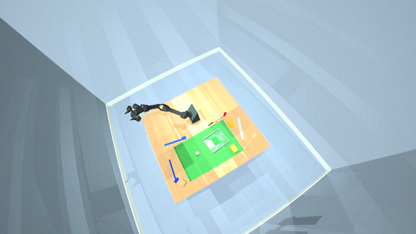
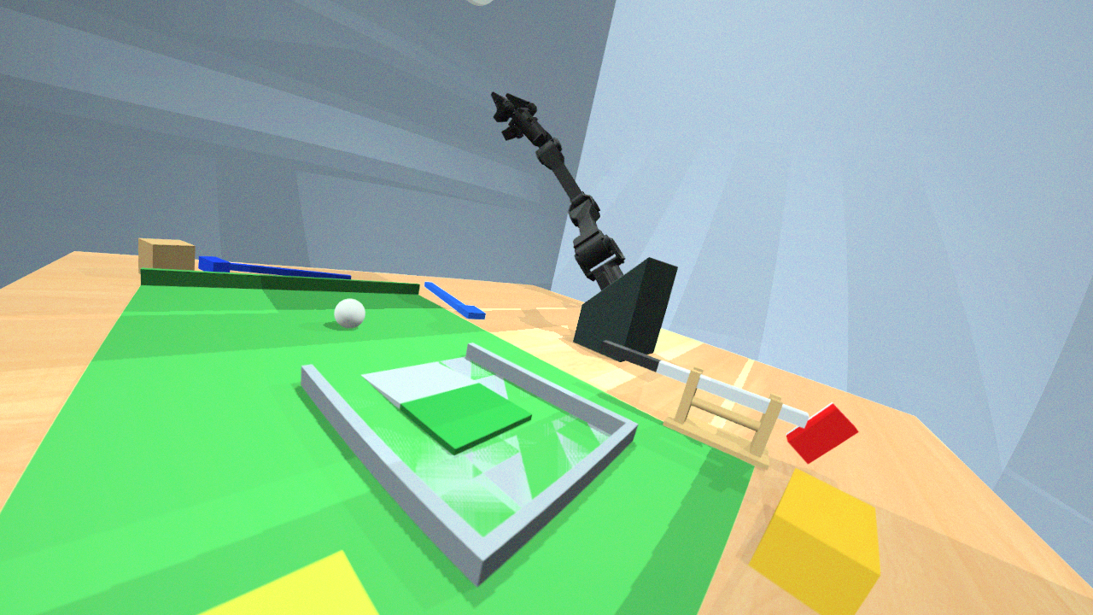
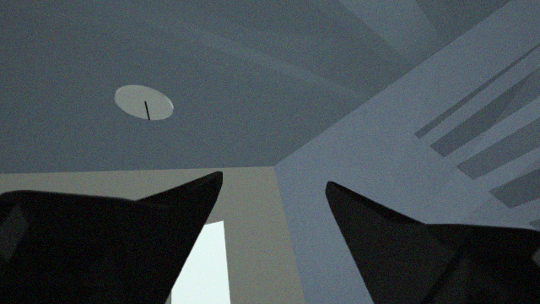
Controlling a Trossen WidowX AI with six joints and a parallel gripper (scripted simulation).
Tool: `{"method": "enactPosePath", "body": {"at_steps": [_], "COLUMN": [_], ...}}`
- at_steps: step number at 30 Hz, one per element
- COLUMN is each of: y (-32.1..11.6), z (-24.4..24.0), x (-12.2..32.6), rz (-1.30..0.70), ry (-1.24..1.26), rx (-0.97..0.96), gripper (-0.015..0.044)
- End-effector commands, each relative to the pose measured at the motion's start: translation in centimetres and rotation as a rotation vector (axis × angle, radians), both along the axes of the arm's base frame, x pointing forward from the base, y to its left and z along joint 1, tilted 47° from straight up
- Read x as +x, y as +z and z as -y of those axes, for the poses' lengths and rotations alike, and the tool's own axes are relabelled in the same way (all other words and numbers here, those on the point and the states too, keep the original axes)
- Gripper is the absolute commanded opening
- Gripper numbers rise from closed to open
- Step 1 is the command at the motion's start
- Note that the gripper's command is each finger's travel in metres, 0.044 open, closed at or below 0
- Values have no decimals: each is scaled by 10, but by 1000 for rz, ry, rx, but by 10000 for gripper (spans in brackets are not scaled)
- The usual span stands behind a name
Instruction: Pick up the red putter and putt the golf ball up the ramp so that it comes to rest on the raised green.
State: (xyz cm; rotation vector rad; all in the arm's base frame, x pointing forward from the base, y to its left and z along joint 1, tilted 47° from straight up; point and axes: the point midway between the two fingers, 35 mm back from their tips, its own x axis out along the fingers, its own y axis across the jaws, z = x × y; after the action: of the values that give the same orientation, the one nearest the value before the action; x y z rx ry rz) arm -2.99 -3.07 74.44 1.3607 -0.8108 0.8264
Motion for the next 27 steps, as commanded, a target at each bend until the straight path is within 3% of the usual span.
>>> {"method": "enactPosePath", "body": {"at_steps": [1,5,14,27], "y": [0,-3,-36,-149], "z": [0,-10,-61,-144], "x": [1,30,154,315], "rz": [-2,-57,-297,-627], "ry": [-1,-29,-156,-322], "rx": [-2,-49,-299,-793], "gripper": [426,440,440,440]}}
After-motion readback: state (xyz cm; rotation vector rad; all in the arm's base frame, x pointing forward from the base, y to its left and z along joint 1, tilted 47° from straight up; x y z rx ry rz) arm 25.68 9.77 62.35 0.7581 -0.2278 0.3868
